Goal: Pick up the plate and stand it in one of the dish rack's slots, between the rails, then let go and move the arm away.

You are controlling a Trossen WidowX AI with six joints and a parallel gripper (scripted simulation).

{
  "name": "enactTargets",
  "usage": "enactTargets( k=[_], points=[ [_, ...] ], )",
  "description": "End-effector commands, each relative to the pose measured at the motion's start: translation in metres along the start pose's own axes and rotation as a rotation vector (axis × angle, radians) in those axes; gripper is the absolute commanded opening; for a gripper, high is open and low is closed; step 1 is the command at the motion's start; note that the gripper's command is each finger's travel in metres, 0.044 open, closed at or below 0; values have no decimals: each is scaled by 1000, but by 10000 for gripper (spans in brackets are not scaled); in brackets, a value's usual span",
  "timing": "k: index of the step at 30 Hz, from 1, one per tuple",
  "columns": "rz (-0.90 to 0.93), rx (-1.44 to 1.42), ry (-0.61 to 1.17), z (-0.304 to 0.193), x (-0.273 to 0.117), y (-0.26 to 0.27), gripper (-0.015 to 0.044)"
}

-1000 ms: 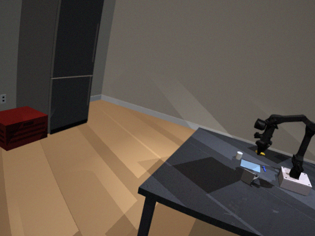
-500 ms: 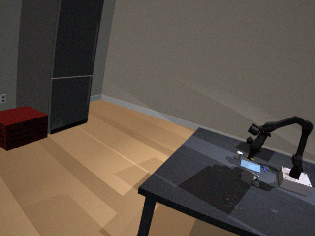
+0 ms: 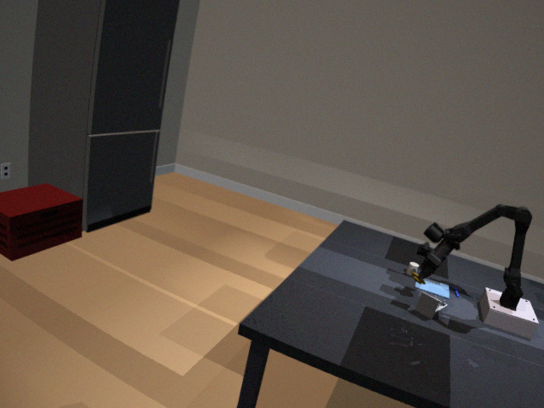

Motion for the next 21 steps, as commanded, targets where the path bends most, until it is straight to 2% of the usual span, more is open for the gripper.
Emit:
enactTargets(
  k=[1,21],
  points=[
    [72,-54,-33,-1,10,-9,0],
    [345,-358,-244,-13,24,-32,0]
  ],
)
Point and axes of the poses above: the point midway between the two fingers, 35 mm back from their tips, its own x axis out along the fingers, its own y axis across the jaws, z = x × y, the point moved 3 cm from there along -x, back along the fingers, and after that the axes turned 4 degrees about x, right-handed, at the moved point
